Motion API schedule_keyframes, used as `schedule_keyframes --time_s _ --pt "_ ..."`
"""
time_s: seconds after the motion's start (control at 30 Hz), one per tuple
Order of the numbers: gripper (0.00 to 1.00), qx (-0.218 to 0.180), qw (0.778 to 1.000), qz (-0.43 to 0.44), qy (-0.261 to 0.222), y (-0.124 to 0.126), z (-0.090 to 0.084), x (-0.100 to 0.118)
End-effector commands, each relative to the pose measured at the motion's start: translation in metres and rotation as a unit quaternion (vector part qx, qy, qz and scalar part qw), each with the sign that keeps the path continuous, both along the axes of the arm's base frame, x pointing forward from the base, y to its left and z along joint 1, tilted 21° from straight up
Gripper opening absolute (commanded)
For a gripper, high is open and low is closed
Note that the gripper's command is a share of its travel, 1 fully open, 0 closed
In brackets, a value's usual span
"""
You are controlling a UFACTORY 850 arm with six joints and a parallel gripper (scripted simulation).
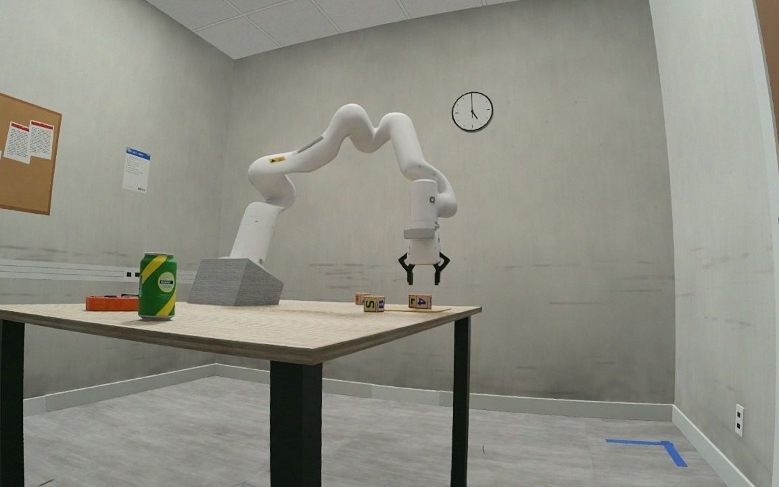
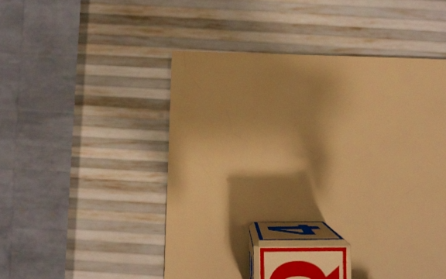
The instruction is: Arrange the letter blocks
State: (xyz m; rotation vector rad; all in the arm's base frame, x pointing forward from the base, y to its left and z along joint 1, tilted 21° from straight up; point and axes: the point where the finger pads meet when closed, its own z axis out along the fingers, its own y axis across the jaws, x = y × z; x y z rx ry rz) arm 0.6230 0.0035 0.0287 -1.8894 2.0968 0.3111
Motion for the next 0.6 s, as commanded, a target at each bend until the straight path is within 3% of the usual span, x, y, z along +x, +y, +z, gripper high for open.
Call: schedule_keyframes --time_s 0.0,0.57 --pt "0.87 0.000 1.000 0.000 -0.001 0.001 -0.002 0.001" --pt "0.87 0.000 1.000 0.000 -0.001 0.005 -0.013 0.002"
